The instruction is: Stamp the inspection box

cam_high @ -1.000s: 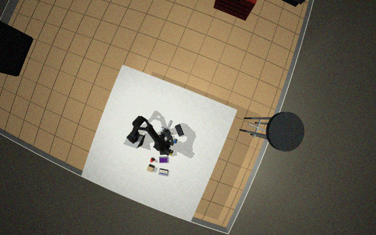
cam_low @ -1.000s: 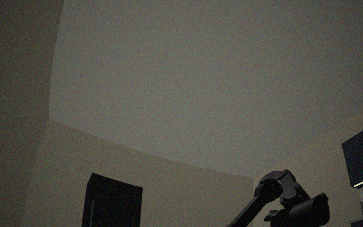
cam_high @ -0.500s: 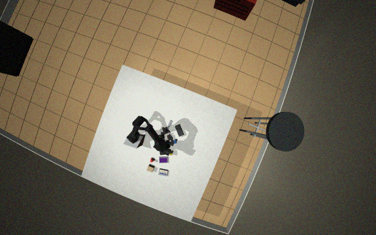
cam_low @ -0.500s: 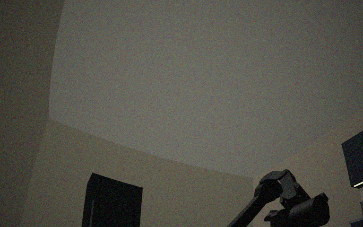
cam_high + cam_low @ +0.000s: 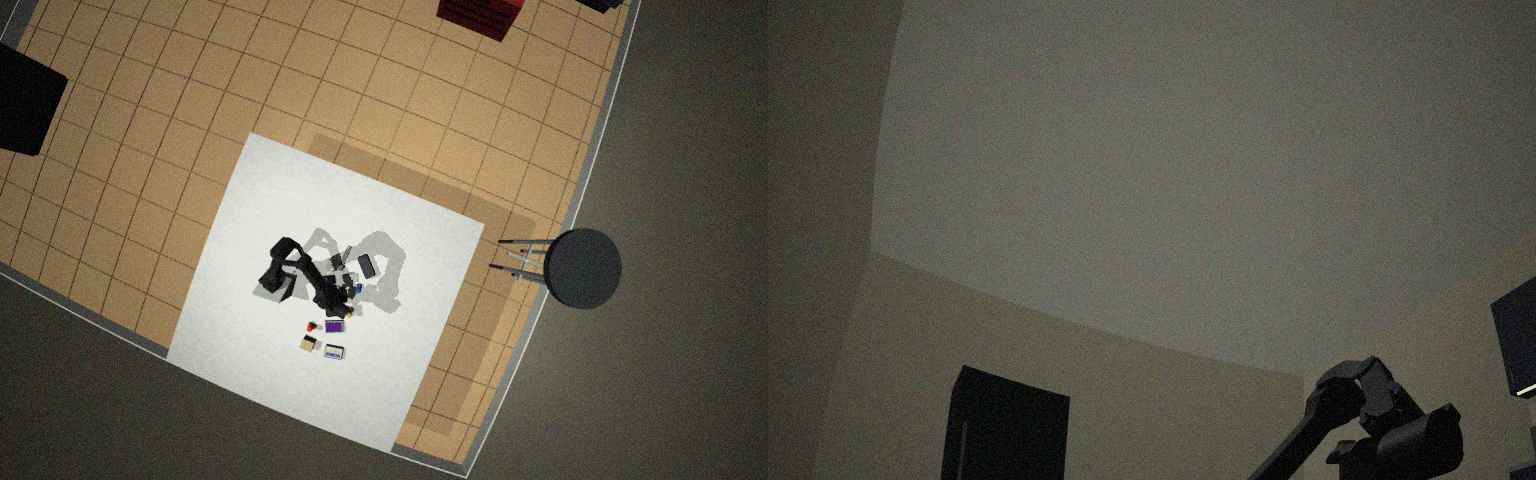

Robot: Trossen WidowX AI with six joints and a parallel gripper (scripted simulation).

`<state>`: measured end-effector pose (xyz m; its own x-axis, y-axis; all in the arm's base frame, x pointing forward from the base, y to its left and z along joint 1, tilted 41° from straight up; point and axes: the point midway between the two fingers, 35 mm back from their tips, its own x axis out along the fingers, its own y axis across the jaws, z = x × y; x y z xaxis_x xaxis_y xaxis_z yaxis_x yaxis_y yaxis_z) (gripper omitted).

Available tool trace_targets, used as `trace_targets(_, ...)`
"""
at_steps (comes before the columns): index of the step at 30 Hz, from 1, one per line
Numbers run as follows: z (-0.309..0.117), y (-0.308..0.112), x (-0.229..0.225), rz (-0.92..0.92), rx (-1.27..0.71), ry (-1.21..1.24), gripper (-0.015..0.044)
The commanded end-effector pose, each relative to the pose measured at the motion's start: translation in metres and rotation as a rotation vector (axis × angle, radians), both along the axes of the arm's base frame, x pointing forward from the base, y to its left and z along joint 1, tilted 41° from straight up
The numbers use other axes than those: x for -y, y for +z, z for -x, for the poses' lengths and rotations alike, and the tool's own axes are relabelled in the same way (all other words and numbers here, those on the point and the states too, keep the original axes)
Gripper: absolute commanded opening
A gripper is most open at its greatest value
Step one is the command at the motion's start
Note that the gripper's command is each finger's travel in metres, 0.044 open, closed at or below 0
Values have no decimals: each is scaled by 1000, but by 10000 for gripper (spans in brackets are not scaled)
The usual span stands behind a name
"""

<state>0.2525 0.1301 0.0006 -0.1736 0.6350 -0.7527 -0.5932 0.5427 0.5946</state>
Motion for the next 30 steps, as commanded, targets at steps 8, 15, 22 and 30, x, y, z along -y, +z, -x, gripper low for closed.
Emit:
trace_targets(8, -3, 7, 5, -2, 9, 3, 0)
trace_targets(15, -6, 15, 12, -1, 10, 3, 0)
trace_targets(22, -8, 24, 19, 0, 10, 3, 0)
trace_targets(30, -10, 33, 27, 1, 10, 3, 0)
